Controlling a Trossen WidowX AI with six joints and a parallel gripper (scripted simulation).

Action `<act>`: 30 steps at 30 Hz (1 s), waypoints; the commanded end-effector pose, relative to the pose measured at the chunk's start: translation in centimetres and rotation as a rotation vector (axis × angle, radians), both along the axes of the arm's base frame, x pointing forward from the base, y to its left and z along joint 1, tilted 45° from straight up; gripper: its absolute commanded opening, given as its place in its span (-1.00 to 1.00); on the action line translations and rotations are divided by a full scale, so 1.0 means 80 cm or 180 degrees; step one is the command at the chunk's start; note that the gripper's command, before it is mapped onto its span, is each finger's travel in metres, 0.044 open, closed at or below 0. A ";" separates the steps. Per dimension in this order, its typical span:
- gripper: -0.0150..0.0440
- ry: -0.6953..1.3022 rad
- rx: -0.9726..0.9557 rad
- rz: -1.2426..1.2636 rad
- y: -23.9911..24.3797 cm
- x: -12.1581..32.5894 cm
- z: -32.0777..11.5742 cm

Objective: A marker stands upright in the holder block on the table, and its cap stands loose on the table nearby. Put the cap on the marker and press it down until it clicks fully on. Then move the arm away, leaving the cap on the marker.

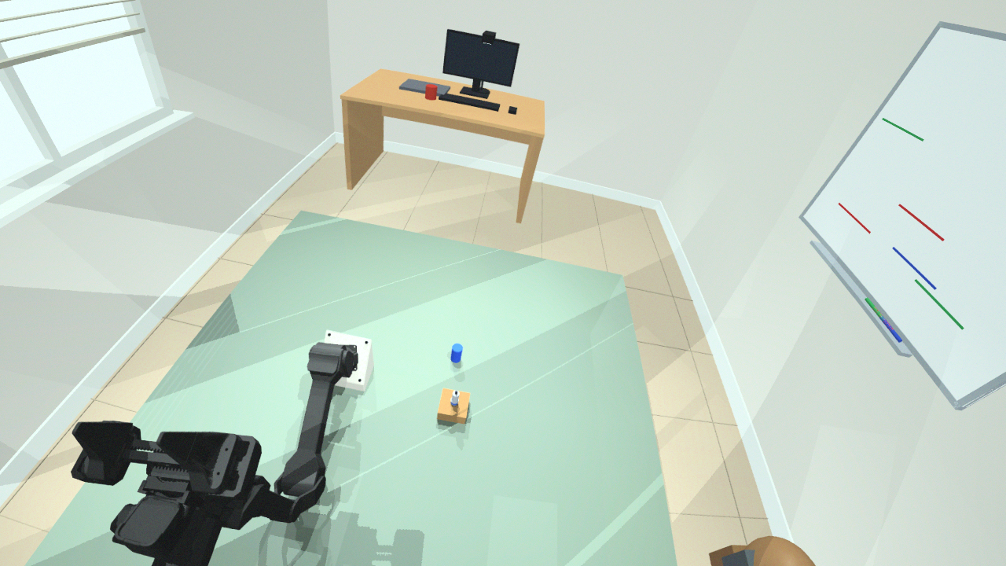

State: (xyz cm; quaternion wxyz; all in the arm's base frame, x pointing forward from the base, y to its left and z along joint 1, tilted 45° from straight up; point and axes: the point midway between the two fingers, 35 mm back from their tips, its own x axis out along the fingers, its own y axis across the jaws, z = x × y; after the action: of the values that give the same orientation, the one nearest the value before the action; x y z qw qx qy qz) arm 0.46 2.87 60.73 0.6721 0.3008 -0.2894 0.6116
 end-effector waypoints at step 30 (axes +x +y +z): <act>0.35 0.3922 -0.2178 -0.1235 0.318 0.273 -0.305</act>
State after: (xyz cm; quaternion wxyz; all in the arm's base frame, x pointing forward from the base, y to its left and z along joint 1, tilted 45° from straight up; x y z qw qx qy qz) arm 18.85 27.59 41.15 0.8586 0.2915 0.2339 0.3508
